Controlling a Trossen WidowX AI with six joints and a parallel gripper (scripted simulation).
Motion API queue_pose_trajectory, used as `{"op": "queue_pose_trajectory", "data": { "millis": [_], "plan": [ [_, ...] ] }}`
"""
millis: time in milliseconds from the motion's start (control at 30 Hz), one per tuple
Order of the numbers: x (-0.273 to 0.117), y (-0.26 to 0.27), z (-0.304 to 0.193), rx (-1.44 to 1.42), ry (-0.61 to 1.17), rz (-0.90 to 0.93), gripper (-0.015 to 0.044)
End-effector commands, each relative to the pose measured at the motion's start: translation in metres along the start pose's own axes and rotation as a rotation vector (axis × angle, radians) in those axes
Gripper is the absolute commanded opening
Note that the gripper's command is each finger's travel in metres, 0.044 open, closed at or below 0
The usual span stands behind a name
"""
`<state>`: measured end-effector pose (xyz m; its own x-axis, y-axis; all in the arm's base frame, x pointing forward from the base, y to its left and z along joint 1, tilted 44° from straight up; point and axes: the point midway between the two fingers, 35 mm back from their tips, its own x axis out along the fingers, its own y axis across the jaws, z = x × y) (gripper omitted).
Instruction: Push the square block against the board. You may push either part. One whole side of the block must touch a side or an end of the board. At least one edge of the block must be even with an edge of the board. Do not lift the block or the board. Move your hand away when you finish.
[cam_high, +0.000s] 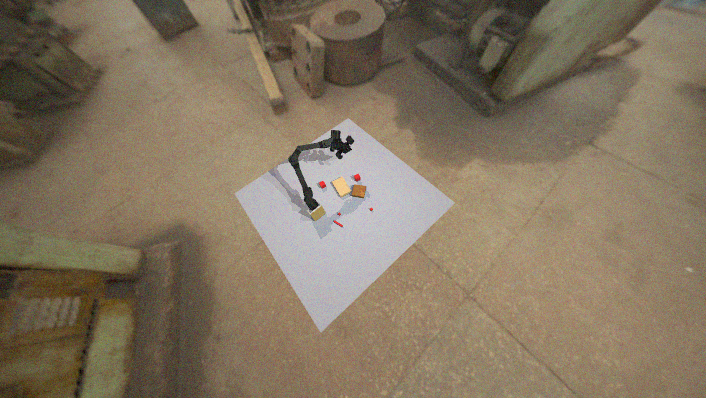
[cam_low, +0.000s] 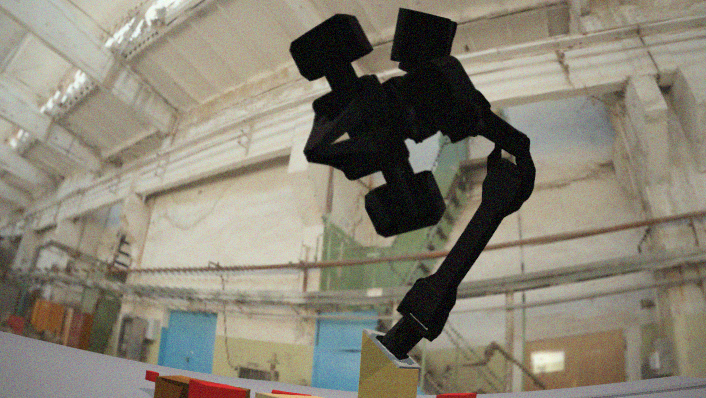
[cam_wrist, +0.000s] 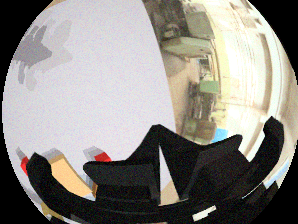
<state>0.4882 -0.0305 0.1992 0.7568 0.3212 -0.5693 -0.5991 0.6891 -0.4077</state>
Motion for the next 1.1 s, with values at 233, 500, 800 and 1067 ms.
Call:
{"op": "queue_pose_trajectory", "data": {
  "millis": [233, 500, 800, 1067],
  "plan": [
    [0.021, 0.038, -0.051, 0.332, 0.109, 0.173, 0.0],
    [0.028, 0.063, -0.079, 0.564, 0.193, 0.272, 0.0],
    [0.031, 0.092, -0.107, 0.829, 0.301, 0.371, 0.0],
    [0.029, 0.117, -0.128, 1.067, 0.41, 0.448, 0.0]
  ]
}}
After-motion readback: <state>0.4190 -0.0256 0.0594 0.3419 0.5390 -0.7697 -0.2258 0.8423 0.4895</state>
